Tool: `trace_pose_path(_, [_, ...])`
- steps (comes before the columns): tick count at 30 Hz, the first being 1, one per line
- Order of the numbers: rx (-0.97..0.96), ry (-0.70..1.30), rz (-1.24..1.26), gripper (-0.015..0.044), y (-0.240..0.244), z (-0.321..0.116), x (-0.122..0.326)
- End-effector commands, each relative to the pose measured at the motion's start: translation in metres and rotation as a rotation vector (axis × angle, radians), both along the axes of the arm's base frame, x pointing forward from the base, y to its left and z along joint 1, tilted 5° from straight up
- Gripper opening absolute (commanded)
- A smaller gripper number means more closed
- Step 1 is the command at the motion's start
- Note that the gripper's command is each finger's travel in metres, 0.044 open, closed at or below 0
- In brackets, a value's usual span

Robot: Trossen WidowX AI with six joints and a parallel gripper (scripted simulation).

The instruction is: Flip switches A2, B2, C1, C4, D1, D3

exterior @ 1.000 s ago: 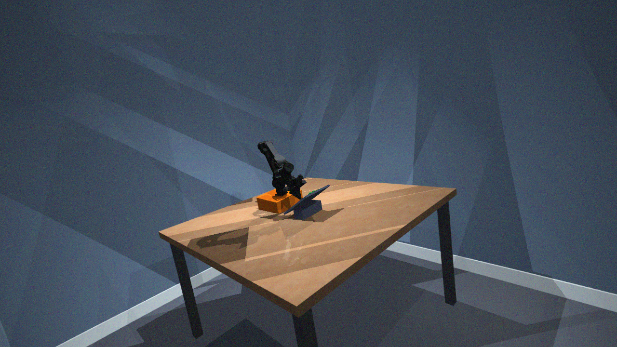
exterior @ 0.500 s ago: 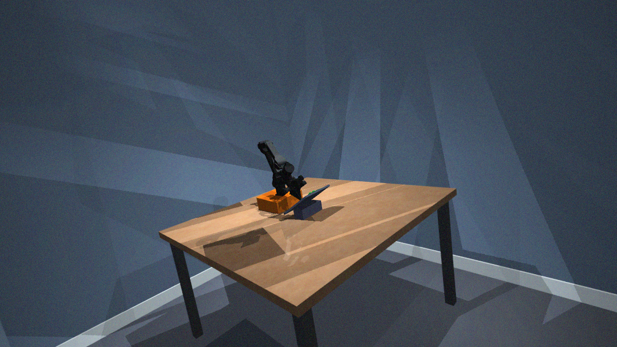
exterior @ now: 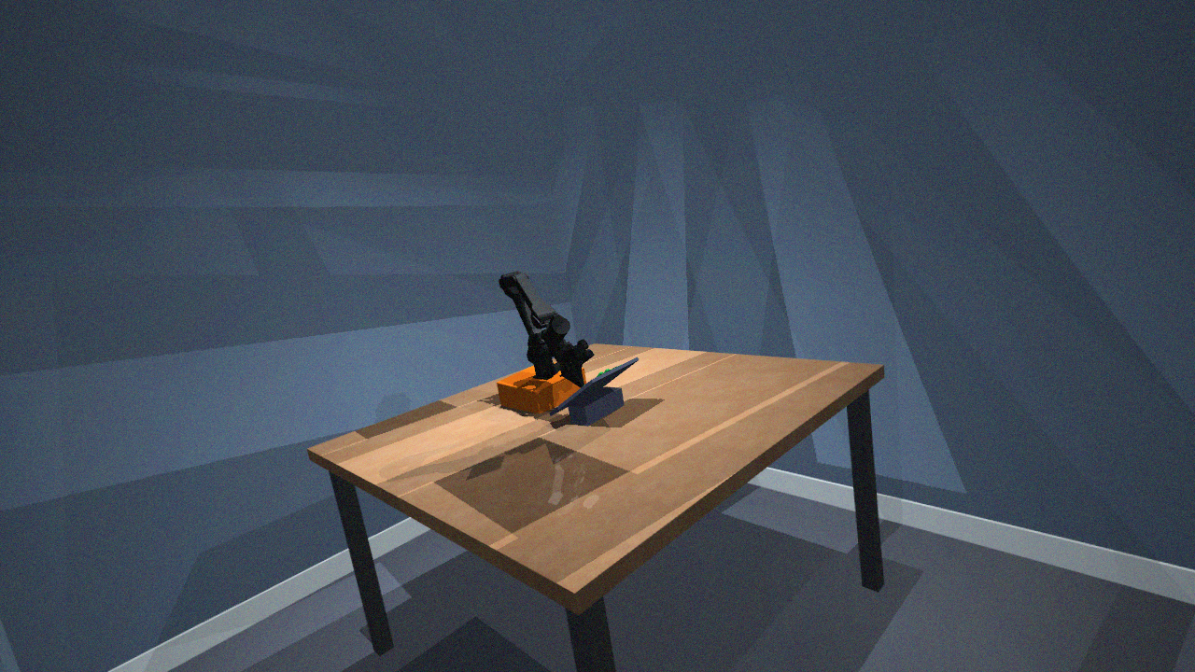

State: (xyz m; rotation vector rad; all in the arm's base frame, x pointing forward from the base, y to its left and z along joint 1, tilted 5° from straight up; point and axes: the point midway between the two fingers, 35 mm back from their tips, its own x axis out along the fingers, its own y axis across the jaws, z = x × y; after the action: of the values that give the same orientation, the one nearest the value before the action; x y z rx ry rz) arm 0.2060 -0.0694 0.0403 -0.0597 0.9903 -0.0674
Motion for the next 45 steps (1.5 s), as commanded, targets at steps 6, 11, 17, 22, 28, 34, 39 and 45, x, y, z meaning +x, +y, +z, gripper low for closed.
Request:
trace_pose_path(6, [-0.002, 0.001, -0.006, 0.0000, -0.0007, -0.0014, 0.0003])
trace_pose_path(11, [-0.002, 0.001, -0.006, 0.0000, -0.0008, -0.0019, 0.0007])
trace_pose_path(17, [-0.002, 0.001, -0.006, 0.0000, -0.0008, -0.0026, 0.0011])
trace_pose_path(22, [-0.002, 0.001, -0.006, 0.0000, -0.0009, -0.0032, 0.0015])
trace_pose_path(28, [-0.001, 0.001, -0.006, 0.0000, -0.0010, -0.0038, 0.0020])
trace_pose_path(34, [-0.001, 0.001, -0.006, 0.0000, -0.0010, -0.0045, 0.0024])
trace_pose_path(39, [-0.001, 0.001, -0.006, 0.0000, -0.0011, -0.0050, 0.0028])
trace_pose_path(45, [0.000, -0.003, 0.000, 0.0000, -0.0010, 0.0008, 0.0008])
